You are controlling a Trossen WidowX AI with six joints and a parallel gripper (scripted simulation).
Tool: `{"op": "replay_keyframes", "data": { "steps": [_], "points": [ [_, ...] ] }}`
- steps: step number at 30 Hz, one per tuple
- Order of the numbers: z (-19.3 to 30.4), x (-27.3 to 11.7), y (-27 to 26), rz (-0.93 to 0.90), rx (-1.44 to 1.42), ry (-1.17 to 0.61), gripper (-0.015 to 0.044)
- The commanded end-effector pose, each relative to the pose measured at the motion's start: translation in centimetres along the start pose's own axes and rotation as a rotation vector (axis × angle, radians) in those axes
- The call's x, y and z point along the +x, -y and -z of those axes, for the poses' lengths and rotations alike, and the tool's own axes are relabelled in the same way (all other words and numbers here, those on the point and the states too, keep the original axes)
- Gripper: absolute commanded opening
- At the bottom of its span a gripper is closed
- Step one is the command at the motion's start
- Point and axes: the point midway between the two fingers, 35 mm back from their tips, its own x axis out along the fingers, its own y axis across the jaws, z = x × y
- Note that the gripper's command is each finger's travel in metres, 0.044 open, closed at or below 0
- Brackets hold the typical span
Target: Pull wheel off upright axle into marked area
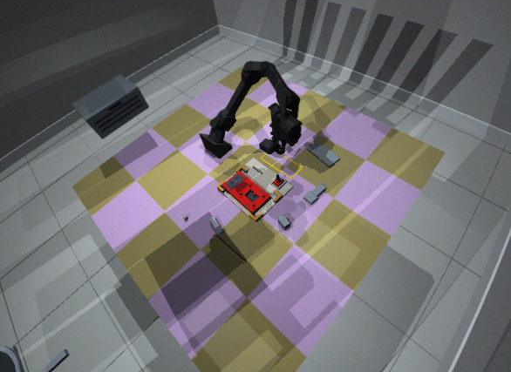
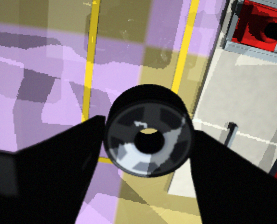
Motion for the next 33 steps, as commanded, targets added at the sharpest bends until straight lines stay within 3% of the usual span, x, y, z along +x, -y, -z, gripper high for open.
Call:
{"op": "replay_keyframes", "data": {
  "steps": [1,13,28,33],
  "points": [
    [1.0,-0.1,-0.9,-0.004,0.006,0.001,0.0000],
    [0.9,2.4,-0.9,-0.004,0.006,0.002,0.0000],
    [0.9,10.1,-1.0,-0.007,0.005,0.002,0.0000],
    [1.0,10.4,-1.1,-0.008,0.005,0.002,0.0000]
  ]
}}
